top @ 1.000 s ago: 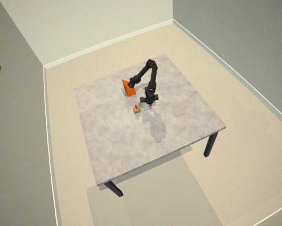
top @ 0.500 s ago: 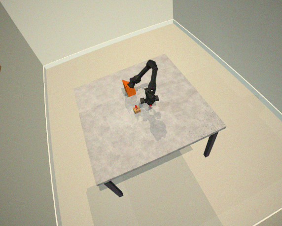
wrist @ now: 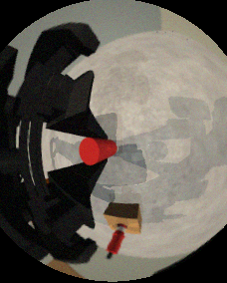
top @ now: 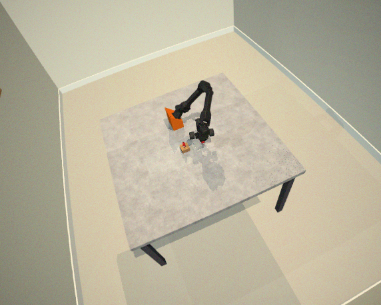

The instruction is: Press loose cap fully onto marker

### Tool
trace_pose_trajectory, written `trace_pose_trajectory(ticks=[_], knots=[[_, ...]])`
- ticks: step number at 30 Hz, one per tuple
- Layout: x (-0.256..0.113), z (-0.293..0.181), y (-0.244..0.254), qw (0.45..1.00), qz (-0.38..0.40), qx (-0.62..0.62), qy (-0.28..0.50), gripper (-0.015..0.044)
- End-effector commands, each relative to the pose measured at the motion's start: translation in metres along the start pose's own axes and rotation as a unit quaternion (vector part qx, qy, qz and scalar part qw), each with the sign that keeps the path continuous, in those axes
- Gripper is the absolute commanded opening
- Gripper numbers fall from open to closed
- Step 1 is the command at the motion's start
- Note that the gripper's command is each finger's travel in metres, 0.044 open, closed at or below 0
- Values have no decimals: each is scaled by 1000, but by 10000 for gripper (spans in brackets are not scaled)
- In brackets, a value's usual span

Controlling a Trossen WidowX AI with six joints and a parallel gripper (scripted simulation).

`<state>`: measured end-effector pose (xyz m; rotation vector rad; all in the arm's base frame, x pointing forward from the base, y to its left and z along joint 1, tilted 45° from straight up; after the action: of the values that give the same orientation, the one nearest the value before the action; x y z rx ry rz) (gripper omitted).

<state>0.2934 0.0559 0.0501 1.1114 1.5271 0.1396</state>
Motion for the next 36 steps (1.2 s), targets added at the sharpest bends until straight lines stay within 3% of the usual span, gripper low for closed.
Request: trace_pose_trajectory(ticks=[1, 23, 36], knots=[[-6, 1, 0, 1000, -1, -3, -1, 0], [-56, 0, 0, 1000, 0, -3, 0, 0], [-73, 28, -35, 1000, -9, -2, -7, 0]])
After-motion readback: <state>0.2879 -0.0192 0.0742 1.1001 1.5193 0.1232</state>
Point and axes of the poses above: the point midway between the two fingers, 35 mm back from their tips, its own x axis out along the fingers, its own y axis across the jaws, z = x × y, the point moved 1 cm from there along -x, back along the fingers, and after that the axes turned 10 degrees about x, right-handed, at the moved point
